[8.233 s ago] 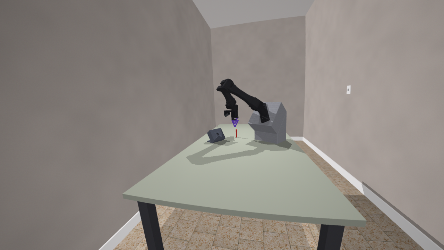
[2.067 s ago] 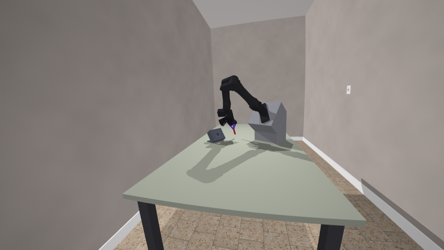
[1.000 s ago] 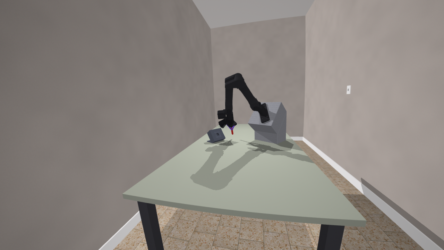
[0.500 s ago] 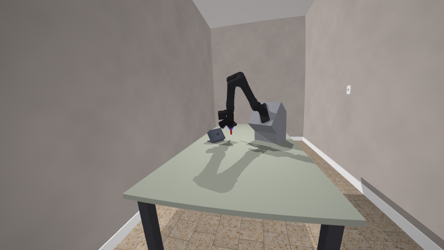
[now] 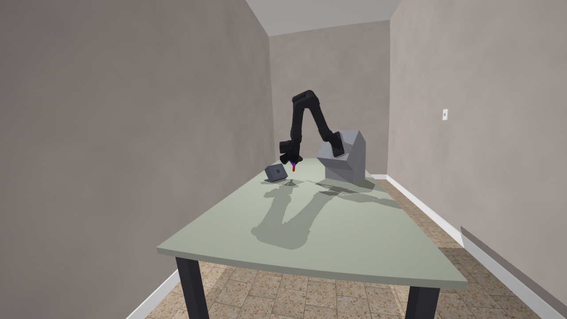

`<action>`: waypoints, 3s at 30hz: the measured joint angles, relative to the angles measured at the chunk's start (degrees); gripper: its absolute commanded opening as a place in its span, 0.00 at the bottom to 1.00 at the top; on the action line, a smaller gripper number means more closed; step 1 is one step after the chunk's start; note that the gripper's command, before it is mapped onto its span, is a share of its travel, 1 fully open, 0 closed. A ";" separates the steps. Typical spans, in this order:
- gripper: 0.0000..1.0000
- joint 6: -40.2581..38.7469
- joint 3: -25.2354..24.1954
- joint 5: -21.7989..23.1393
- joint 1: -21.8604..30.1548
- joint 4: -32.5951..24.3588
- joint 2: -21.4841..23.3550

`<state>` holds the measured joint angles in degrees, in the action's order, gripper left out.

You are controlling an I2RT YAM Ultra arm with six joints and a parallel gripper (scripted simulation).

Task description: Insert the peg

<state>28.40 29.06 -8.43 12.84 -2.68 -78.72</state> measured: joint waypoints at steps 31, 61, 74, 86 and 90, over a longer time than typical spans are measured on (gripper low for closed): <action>0.00 -4.37 -5.20 -11.82 10.69 4.85 8.79; 0.00 -8.44 -9.92 -22.88 20.52 9.42 16.87; 0.00 -10.19 -11.87 -27.63 24.68 11.43 20.28; 0.00 -11.87 -13.66 -32.15 28.57 13.18 23.45; 0.00 -12.22 -14.03 -33.22 29.44 13.55 24.15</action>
<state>16.19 15.03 -41.65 42.28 10.87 -54.57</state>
